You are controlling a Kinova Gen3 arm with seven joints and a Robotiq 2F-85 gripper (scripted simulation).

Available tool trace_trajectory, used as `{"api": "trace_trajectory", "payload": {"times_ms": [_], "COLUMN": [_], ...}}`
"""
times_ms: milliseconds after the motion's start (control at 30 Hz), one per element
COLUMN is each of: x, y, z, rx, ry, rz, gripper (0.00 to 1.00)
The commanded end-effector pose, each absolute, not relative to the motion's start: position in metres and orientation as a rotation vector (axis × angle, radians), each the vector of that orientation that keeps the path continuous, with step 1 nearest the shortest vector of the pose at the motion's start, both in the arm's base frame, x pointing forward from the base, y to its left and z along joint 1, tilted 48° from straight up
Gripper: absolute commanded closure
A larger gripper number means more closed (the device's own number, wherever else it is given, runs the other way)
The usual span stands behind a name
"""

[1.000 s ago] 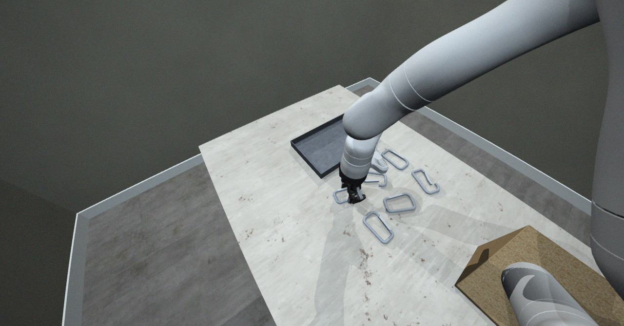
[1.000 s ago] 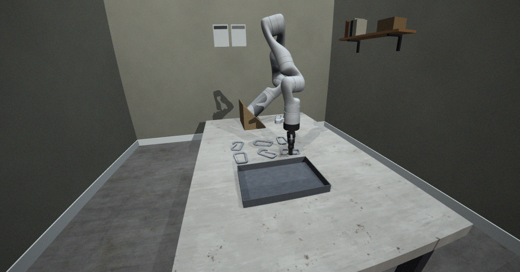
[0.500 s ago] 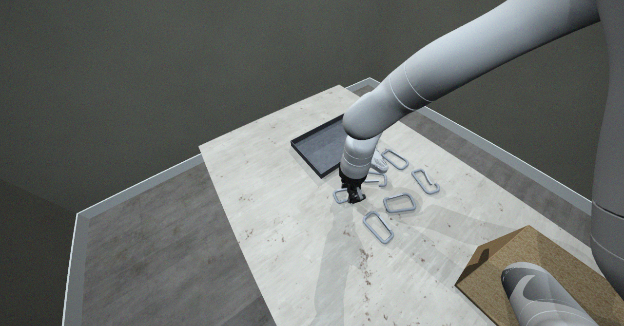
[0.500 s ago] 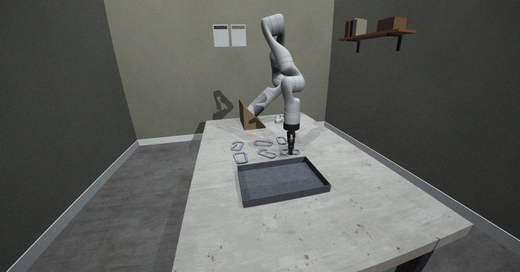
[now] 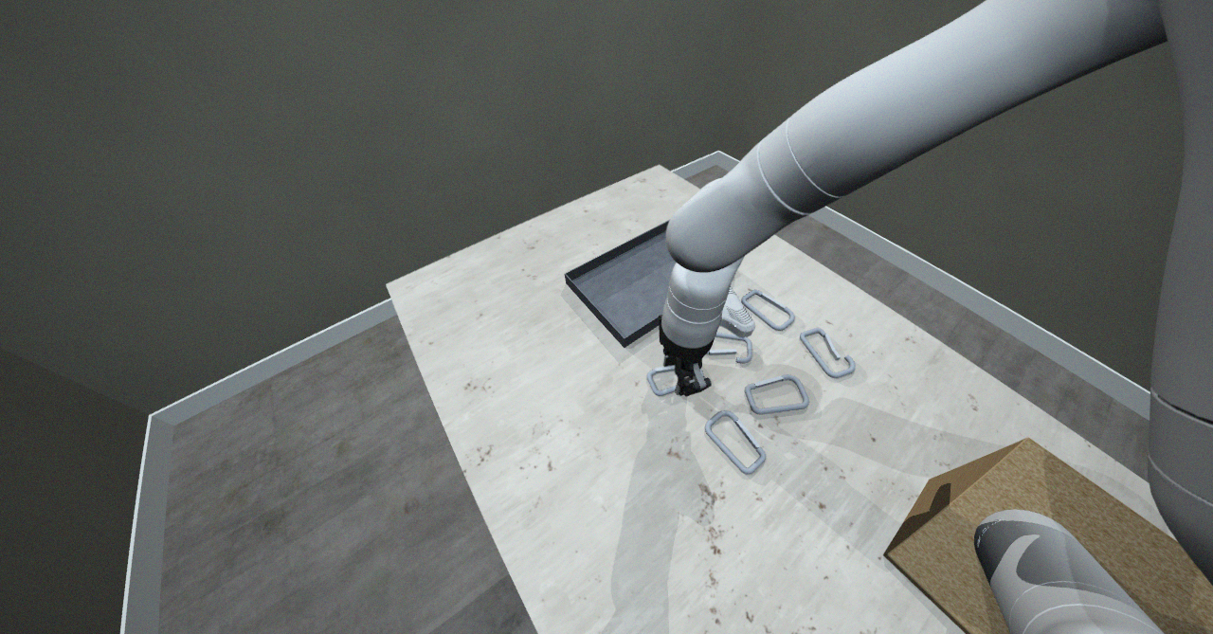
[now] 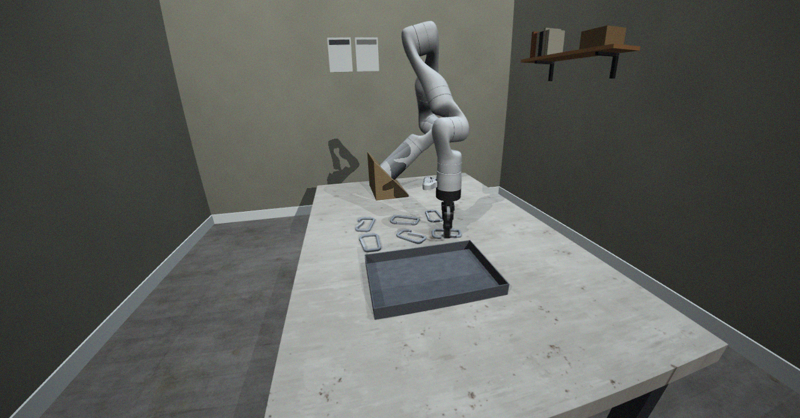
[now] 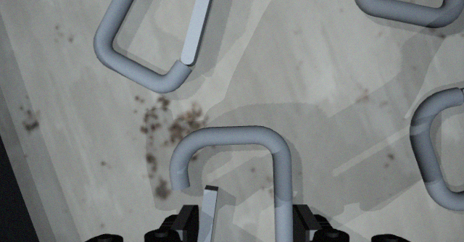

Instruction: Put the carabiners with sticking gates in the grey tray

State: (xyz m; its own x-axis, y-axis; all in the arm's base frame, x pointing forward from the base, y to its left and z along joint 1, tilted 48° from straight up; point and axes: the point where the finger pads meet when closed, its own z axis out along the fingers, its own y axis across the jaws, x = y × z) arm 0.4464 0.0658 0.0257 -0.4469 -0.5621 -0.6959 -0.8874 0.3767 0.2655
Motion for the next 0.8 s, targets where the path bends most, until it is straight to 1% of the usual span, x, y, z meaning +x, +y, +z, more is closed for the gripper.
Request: {"api": "trace_trajectory", "payload": {"times_ms": [0,167,200,767], "x": [0.4468,0.4468,0.4468,0.4468], "y": [0.0651,0.0651,0.0651,0.0651], "z": [0.0260,0.0260,0.0260,0.0260], "rx": [-1.245,-1.245,-1.245,-1.245], "ry": [2.142,2.142,2.142,2.142], "rz": [0.859,0.859,0.859,0.859], "gripper": [0.47,0.47,0.00,0.00]}}
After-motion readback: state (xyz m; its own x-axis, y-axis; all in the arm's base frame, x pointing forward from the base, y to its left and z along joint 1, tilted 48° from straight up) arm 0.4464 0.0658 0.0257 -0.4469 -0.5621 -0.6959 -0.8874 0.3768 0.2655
